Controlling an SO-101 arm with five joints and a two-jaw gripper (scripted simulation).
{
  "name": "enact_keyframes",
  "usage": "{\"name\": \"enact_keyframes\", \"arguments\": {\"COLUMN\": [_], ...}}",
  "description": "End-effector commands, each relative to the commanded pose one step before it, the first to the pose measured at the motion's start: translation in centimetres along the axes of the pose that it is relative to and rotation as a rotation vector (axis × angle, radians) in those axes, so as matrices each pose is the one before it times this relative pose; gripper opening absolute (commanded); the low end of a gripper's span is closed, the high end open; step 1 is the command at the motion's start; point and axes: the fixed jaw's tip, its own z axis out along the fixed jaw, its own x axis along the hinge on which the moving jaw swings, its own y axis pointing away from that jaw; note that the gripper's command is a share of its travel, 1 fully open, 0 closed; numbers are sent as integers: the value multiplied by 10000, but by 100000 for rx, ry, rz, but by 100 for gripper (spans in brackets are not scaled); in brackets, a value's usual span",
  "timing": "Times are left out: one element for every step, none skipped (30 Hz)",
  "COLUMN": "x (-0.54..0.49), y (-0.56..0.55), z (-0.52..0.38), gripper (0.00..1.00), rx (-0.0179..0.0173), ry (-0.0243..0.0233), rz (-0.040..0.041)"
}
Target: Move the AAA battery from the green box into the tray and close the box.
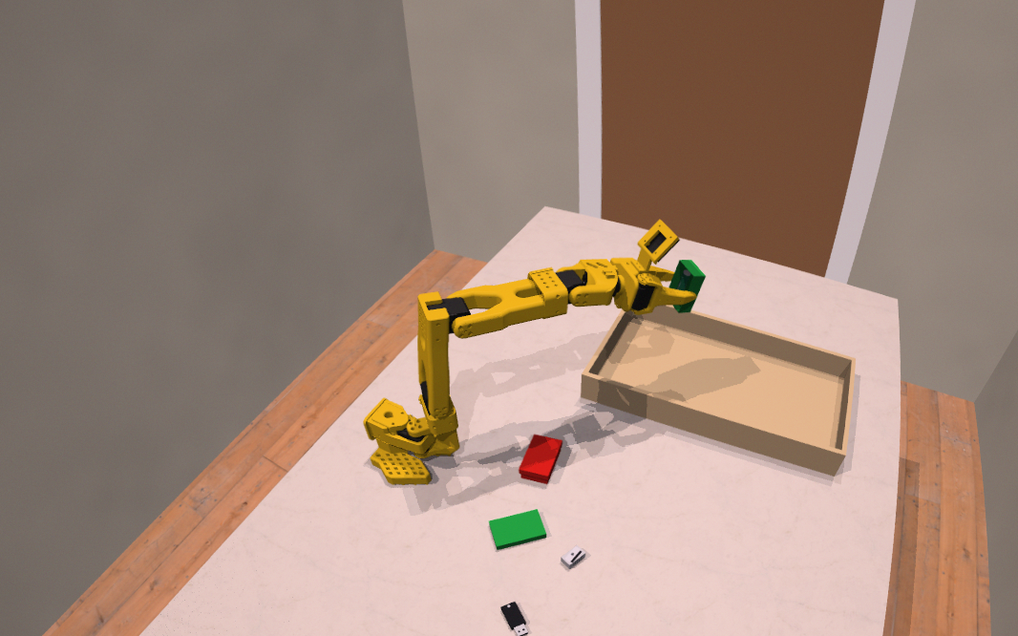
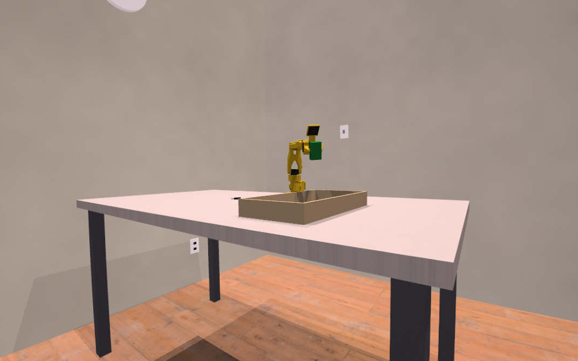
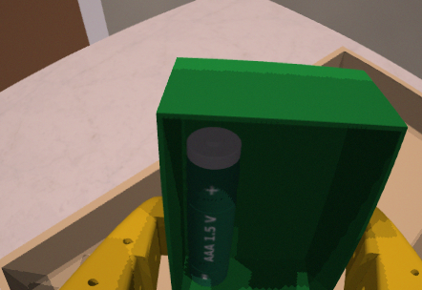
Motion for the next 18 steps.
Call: {"name": "enact_keyframes", "arguments": {"x": [-15166,462,487,524,556,587,618,0,0,649,687,718,755,786,816,853,890,920], "y": [3578,-89,-89,-95,-101,-107,-113,0,0,-123,-125,-130,-136,-136,-148,-153,-159,-164], "z": [-2878,290,306,328,344,360,376,0,0,388,409,426,442,459,469,485,495,506], "gripper": [20,20,20,20,20,20,20,20,20,20,20,20,20,20,20,20,20,20], "rx": [-1140,15,15,15,18,18,18,0,0,20,18,24,21,24,24,24,27,27], "ry": [-6190,0,0,-3,0,0,-3,0,0,0,-3,0,-3,0,-3,0,-3,0], "rz": [396,-22,-26,-26,-26,-29,-29,0,0,-32,-35,-35,-35,-38,-38,-41,-42,-45]}}
